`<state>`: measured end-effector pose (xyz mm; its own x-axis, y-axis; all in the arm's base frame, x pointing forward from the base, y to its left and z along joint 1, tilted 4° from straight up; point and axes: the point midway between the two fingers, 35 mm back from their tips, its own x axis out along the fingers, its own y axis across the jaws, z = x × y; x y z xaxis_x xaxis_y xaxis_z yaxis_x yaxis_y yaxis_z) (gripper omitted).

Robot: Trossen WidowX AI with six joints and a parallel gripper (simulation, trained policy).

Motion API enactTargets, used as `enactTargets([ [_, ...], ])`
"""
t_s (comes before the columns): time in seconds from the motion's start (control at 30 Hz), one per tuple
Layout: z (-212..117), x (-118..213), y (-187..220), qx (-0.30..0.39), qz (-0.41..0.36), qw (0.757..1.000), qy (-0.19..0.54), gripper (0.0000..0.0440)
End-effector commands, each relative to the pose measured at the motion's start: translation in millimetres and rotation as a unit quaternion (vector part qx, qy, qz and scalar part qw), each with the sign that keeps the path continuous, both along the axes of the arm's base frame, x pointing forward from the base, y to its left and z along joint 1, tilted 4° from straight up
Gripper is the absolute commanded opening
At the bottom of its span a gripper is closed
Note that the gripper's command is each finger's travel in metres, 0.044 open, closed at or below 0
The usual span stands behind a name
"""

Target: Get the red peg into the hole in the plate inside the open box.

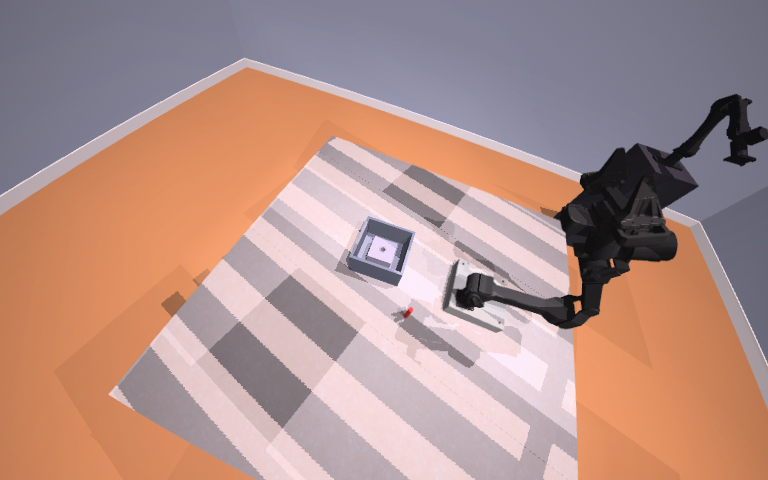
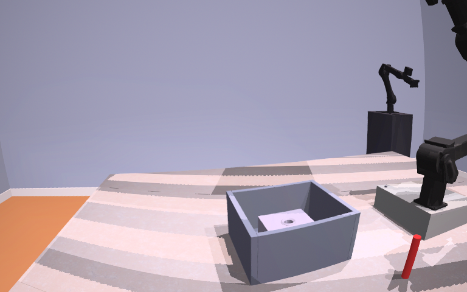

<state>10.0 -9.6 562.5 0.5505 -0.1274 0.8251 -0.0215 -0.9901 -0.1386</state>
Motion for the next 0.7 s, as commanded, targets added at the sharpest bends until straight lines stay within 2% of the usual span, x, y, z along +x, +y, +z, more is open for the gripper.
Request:
enactTargets([
  [0.0, -1.8, 2.7, -1.8, 0.014, 0.010, 1.000, 0.003, 0.0416],
  [0.07, -5.7, 10.4, -5.1, 0.039, 0.031, 0.999, 0.014, 0.0440],
  [0.33, -24.6, 47.9, -16.9, 0.143, 0.108, 0.982, 0.060, 0.0440],
  [0.67, -56.0, 95.0, -30.3, 0.282, 0.182, 0.935, 0.113, 0.0440],
])
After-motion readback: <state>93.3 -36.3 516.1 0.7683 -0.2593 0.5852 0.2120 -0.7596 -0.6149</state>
